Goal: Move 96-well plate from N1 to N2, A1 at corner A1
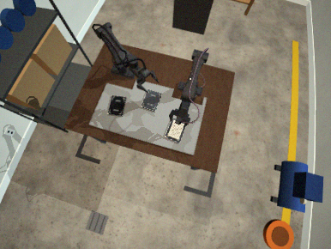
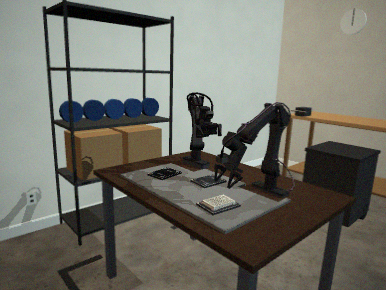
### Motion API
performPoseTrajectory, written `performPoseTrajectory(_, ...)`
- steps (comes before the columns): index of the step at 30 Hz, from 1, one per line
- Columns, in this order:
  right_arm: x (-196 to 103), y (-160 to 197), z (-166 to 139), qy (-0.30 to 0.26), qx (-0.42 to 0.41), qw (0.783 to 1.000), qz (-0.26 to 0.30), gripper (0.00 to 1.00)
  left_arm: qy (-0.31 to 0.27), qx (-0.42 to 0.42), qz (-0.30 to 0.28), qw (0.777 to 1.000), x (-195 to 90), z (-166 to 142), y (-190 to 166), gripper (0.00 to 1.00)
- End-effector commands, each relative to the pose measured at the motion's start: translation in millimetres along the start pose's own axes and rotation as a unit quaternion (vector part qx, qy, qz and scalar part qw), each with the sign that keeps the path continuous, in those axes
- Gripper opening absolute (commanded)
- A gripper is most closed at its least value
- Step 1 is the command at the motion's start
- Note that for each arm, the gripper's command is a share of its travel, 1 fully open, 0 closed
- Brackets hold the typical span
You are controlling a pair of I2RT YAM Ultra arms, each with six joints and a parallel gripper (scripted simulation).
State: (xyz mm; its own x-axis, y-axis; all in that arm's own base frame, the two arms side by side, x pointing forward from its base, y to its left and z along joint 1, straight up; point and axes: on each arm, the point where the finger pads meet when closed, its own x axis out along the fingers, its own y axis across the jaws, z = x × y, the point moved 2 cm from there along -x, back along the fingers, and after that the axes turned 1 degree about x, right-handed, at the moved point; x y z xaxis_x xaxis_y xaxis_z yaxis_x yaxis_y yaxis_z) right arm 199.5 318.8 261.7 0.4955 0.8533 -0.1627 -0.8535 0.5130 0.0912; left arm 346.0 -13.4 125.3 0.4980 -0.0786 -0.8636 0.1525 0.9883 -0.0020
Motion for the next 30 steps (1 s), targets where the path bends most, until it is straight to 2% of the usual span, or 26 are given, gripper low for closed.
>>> performPoseTrajectory(1, 3, 0, 4, 0.004, -0.002, 1.000, -0.008, 1.00, -0.025, 0.003, -0.002, 1.000, -12, 13, 2, 1.00)
performPoseTrajectory(8, 3, 0, 4, 0.004, -0.002, 1.000, -0.008, 1.00, -0.017, 0.004, -0.004, 1.000, -12, 9, 0, 1.00)
performPoseTrajectory(11, 3, 0, 4, 0.004, -0.002, 1.000, -0.008, 1.00, 0.025, -0.007, 0.004, 1.000, -5, -4, 2, 1.00)
performPoseTrajectory(14, 3, 0, 4, 0.004, -0.002, 1.000, -0.008, 1.00, 0.092, -0.013, 0.006, 0.996, -3, -14, 1, 1.00)
performPoseTrajectory(19, 3, 0, 4, 0.004, -0.002, 1.000, -0.008, 1.00, 0.175, -0.019, 0.009, 0.984, 6, -7, 3, 1.00)
performPoseTrajectory(22, 3, 0, 4, 0.004, -0.002, 1.000, -0.008, 1.00, 0.208, -0.022, 0.010, 0.978, 12, -1, 4, 1.00)
performPoseTrajectory(30, 3, 0, 4, 0.004, -0.002, 1.000, -0.008, 1.00, 0.249, -0.025, 0.012, 0.968, 22, 9, 5, 1.00)
